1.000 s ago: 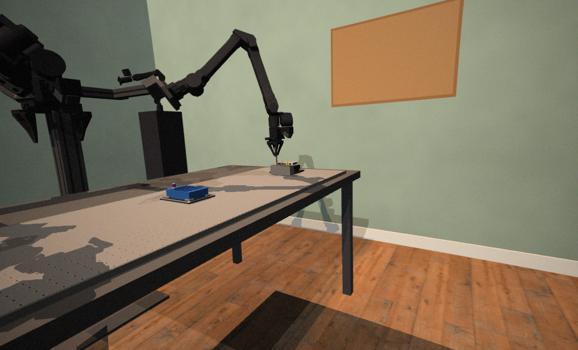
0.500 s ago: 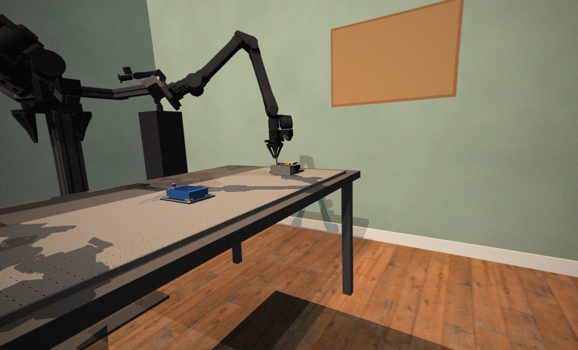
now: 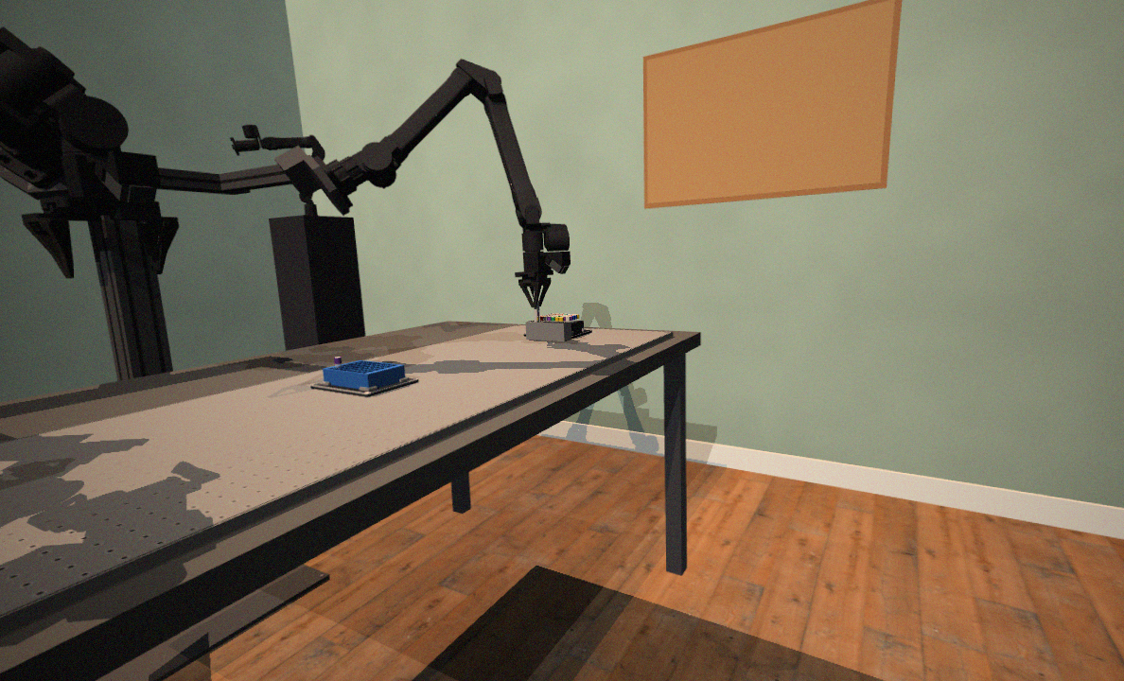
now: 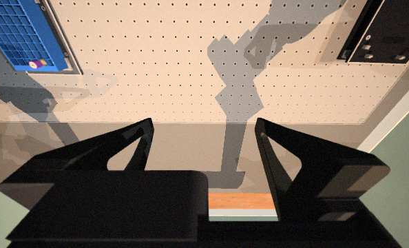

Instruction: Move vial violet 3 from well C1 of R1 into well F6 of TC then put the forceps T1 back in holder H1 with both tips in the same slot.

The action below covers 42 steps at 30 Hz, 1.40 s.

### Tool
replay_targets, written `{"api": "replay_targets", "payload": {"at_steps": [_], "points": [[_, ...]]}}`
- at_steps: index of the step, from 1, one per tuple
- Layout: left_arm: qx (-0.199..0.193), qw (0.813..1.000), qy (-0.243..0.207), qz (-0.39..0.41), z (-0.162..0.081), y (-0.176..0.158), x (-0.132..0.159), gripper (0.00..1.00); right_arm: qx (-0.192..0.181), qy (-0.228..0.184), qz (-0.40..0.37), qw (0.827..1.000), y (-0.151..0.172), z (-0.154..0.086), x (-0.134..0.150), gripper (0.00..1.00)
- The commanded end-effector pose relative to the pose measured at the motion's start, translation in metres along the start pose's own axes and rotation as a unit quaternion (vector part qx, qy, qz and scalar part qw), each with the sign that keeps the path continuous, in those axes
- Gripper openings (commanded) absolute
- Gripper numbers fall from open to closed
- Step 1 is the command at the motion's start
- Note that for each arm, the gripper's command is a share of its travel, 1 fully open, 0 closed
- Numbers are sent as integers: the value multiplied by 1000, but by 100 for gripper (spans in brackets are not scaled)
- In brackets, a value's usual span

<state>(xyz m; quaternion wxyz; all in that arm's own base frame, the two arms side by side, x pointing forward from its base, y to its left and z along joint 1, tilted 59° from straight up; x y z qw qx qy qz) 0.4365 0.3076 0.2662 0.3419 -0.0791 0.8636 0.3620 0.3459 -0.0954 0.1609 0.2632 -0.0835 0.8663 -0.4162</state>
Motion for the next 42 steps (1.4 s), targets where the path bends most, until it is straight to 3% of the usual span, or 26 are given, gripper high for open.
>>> {"api": "replay_targets", "payload": {"at_steps": [1,31,42], "points": [[-1,1000,10,2,9,4,4,24,7,-13,19,1000,-8,-4,-11,100],[1,1000,12,3,8,2,3,24,7,-13,19,1000,-8,-4,-11,100],[1,1000,12,3,8,2,3,13,7,-13,19,1000,-8,-4,-11,100]]}}
Point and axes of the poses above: on each arm, the point where the finger pads meet when closed, its own z axis out along the fingers, its own y axis across the jaws, x = y × z, the point moved 3 cm from there along -z, back along the fingers, and after that the axes turned 13 degrees about -z, right-handed, at the moved point
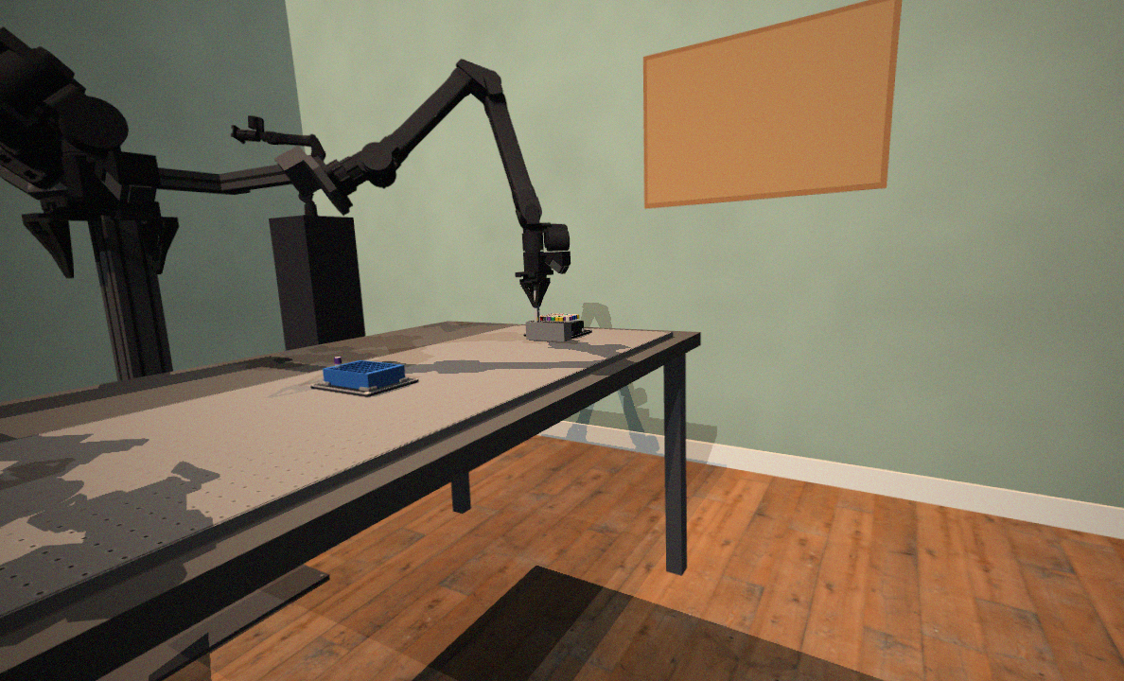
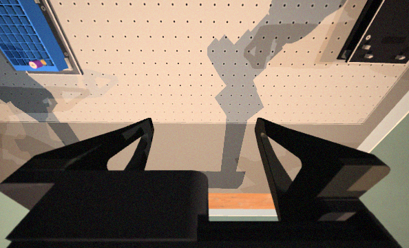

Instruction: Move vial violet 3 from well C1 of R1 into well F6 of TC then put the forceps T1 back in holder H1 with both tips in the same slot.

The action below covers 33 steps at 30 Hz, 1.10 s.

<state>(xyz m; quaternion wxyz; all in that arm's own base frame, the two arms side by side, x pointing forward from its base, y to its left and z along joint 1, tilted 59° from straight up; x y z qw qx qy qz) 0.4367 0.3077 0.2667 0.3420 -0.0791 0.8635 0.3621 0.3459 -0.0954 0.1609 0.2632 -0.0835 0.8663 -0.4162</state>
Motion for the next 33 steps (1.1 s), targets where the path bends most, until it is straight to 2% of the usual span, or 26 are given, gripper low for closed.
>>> {"api": "replay_targets", "payload": {"at_steps": [1,9,33], "points": [[1,1000,12,3,8,2,4,12,7,-13,19,1000,-8,-4,-11,100],[1,1000,12,3,8,2,4,7,7,-13,19,1000,-8,-4,-11,100],[1,1000,12,3,8,2,4,7,7,-13,19,1000,-8,-4,-11,100]]}}
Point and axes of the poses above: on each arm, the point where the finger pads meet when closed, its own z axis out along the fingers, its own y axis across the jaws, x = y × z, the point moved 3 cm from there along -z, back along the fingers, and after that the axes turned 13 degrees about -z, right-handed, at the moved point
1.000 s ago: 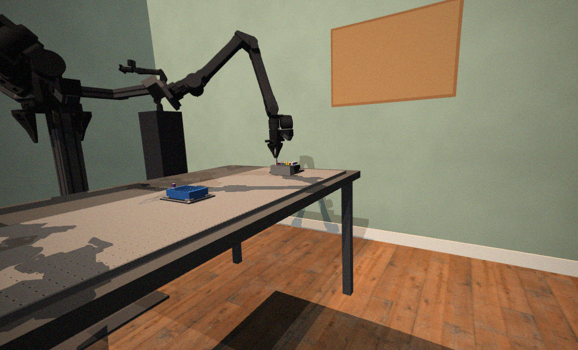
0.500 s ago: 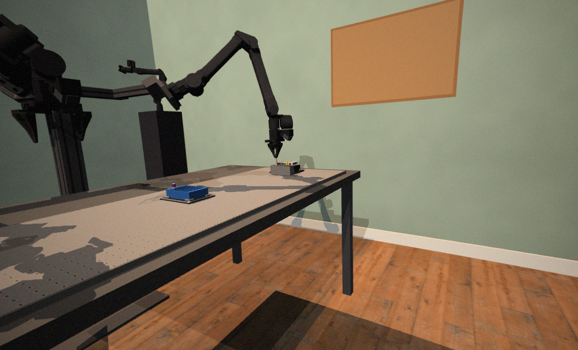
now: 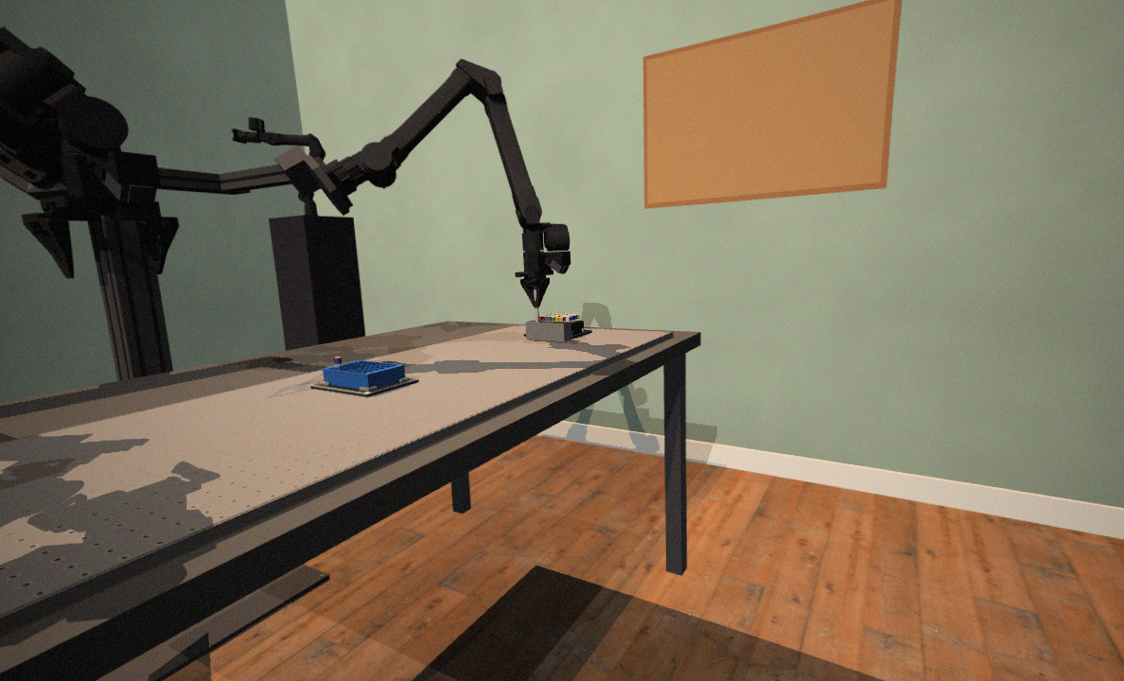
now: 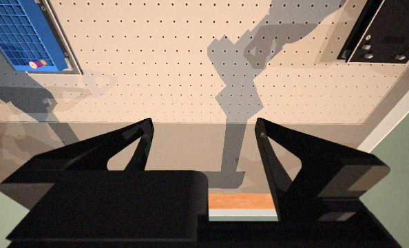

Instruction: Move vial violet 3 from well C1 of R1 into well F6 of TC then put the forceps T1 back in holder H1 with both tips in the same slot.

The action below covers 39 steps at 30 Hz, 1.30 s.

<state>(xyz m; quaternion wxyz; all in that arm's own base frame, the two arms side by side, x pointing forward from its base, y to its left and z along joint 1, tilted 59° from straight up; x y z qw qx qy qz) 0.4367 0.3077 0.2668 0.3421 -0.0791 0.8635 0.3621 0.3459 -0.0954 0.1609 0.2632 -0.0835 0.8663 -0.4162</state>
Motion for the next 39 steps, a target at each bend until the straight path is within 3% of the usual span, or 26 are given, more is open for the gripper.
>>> {"api": "replay_targets", "payload": {"at_steps": [1,31,39], "points": [[2,1000,12,3,8,2,4,7,7,-13,19,1000,-8,-4,-11,100],[2,1000,12,3,8,2,4,7,7,-13,19,1000,-8,-4,-11,100],[3,1000,-3,-1,-16,-3,-4,7,7,-13,19,1000,-8,-4,-11,100]]}}
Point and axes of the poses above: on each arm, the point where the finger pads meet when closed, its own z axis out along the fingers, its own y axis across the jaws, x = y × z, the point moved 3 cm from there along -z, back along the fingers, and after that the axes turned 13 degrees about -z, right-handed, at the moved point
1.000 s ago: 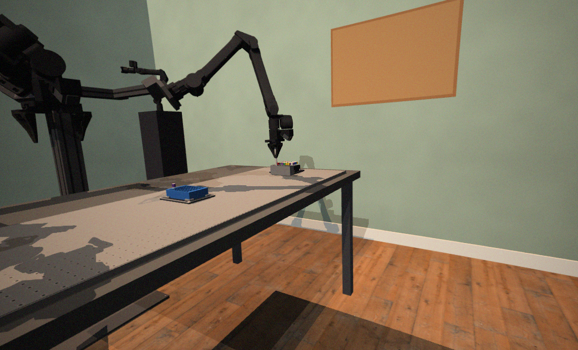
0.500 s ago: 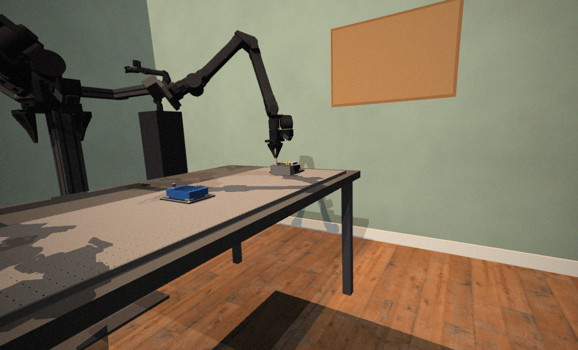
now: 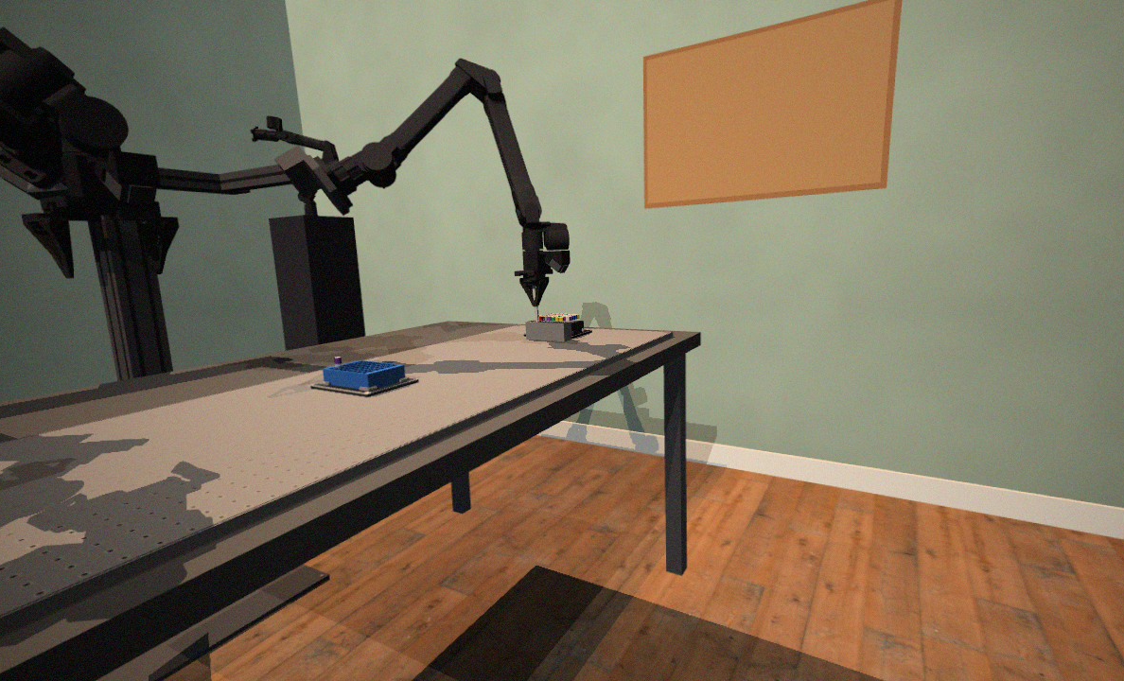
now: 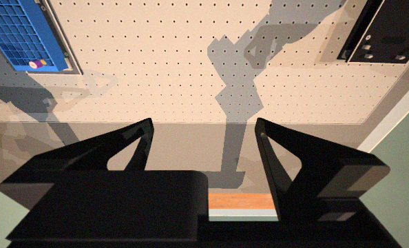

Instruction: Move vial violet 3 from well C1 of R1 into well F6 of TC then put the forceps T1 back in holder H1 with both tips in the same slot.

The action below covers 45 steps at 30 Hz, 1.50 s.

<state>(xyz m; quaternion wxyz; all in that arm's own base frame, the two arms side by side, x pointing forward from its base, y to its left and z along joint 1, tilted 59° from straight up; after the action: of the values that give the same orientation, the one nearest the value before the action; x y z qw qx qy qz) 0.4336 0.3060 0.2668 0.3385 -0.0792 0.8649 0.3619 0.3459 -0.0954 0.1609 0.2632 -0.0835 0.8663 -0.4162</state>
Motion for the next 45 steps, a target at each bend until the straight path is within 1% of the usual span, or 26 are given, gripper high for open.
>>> {"api": "replay_targets", "payload": {"at_steps": [1,3,5,13,17,19,20,22,29,32,34,37,38,45], "points": [[2,1000,-7,-2,-13,-3,-6,7,7,-13,19,1000,-8,-4,-11,100],[2,1000,-6,-2,-10,-2,-8,7,7,-13,19,1000,-8,-4,-11,100],[1,1000,-9,-3,-17,-1,-8,7,7,-13,19,1000,-8,-4,-11,100],[4,1000,-4,-1,-19,-4,-4,7,7,-13,19,1000,-8,-4,-11,100],[2,1000,-8,-3,-25,-2,-7,7,7,-13,19,1000,-8,-4,-11,100],[2,1000,-8,-3,-25,-2,-7,7,7,-13,19,1000,-8,-4,-11,100],[4,1000,-3,-1,-19,-3,-6,7,7,-13,19,1000,-8,-4,-11,100],[1,1000,-10,-3,-27,0,-9,7,7,-13,19,1000,-8,-4,-11,100],[2,1000,-9,-3,-32,-1,-8,7,7,-13,19,1000,-8,-4,-11,100],[5,1000,-2,-1,-29,-5,-3,7,7,-13,19,1000,-8,-4,-11,100],[3,1000,-7,-2,-35,-2,-5,7,7,-13,19,1000,-8,-4,-11,100],[2,1000,-7,-2,-32,-1,-8,7,7,-13,19,1000,-8,-4,-11,100],[1,1000,-10,-3,-35,0,-9,7,7,-13,19,1000,-8,-4,-11,100],[2,1000,-8,-3,-41,-2,-6,7,7,-13,19,1000,-8,-4,-11,100]]}}
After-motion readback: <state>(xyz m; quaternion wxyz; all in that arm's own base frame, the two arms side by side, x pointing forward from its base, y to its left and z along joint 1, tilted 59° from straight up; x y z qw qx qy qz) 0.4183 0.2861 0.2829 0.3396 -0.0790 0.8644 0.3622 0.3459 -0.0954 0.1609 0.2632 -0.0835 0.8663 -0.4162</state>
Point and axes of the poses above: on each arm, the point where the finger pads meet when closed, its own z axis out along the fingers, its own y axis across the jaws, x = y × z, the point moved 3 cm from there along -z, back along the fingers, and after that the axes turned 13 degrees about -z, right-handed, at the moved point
